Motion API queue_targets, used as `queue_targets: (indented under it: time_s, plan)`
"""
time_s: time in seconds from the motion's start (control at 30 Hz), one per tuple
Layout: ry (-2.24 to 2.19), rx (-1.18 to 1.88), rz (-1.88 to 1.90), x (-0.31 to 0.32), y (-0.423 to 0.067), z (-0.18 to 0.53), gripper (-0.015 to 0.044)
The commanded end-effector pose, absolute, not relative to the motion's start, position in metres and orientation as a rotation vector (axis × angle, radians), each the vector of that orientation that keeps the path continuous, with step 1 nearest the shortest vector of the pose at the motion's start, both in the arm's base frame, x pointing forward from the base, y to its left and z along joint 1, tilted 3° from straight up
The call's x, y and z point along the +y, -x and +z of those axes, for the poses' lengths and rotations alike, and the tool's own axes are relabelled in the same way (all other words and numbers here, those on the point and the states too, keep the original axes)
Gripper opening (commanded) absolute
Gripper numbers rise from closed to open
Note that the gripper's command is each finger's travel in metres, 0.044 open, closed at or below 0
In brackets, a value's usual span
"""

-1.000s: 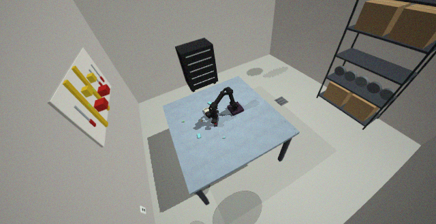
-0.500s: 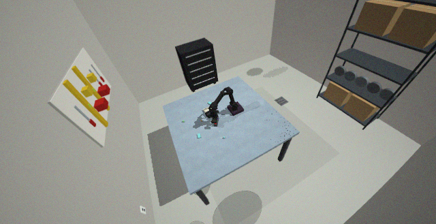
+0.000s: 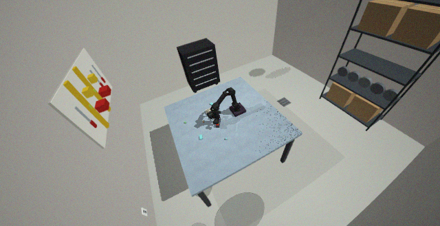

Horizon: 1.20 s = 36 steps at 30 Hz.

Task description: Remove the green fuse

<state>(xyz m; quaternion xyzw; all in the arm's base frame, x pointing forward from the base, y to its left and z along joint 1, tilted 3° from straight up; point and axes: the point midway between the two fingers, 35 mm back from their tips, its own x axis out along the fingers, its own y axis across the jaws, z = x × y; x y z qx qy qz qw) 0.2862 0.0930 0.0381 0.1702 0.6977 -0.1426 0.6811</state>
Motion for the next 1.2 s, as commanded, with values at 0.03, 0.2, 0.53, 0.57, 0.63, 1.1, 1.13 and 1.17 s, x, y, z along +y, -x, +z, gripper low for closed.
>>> queue_targets:
  time_s: [0.03,0.2,0.53,0.57,0.63,1.1,1.13,1.17]
  plan:
    - [-0.382,1.563,-0.32,0.093,-0.287,0.042,0.0]
    - [-0.382,1.563,-0.32,0.093,-0.287,0.044,0.0]
    - [-0.382,1.562,-0.321,0.092,-0.287,0.049,0.0]
    - [-0.382,1.562,-0.321,0.092,-0.287,0.05,0.0]
    - [-0.382,1.562,-0.321,0.092,-0.287,0.051,0.0]
    - [-0.383,1.561,-0.322,0.092,-0.287,0.058,0.0]
    - [-0.383,1.561,-0.322,0.092,-0.287,0.058,0.0]
    - [-0.383,1.561,-0.322,0.092,-0.287,0.059,0.0]
